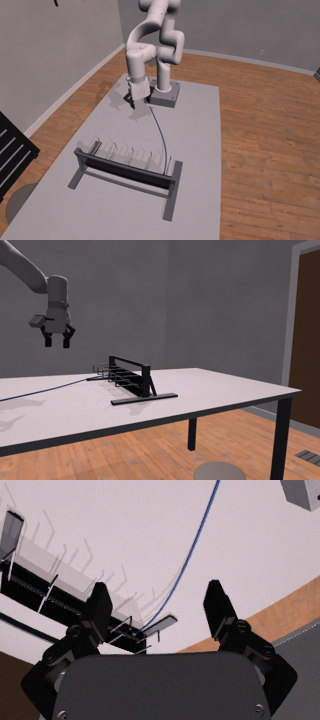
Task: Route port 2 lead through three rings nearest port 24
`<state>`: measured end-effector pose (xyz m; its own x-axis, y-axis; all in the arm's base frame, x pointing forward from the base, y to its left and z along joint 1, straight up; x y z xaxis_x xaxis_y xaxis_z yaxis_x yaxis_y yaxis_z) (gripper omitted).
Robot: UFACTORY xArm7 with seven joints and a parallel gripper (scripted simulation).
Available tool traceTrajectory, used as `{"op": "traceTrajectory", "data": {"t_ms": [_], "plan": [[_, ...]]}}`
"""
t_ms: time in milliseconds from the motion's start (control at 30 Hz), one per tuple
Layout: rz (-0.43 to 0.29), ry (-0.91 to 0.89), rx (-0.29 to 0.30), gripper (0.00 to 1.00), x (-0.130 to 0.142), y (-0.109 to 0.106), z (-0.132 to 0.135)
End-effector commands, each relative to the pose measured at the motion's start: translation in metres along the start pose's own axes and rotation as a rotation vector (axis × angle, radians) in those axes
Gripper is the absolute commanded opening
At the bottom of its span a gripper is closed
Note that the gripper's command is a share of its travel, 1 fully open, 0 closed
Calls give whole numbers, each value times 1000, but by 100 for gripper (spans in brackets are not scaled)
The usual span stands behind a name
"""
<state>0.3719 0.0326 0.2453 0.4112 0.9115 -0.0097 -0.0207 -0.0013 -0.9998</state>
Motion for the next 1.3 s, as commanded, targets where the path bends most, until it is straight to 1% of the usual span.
{"op": "traceTrajectory", "data": {"t_ms": [0, 100, 167, 567, 600, 1267], "plan": [[-13, -167, -19, 100, -2, 26, 31], [-8, -267, -22, 100, -5, 42, 51], [-6, -302, -24, 100, -7, 48, 57], [-6, -307, -24, 100, -7, 49, 58], [-6, -307, -24, 0, -7, 49, 58], [-6, -307, -24, 0, -7, 49, 58]]}}
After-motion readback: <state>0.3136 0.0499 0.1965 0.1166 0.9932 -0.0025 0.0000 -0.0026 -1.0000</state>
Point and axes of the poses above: the point where the finger pads meet when closed, its own y axis out along the fingers, its own z axis across the jaws, x = y × z, the point moved 10 cm from there along -y, back along the fingers, and after that the axes turned 9 degrees about -y, right-handed, at the moved point
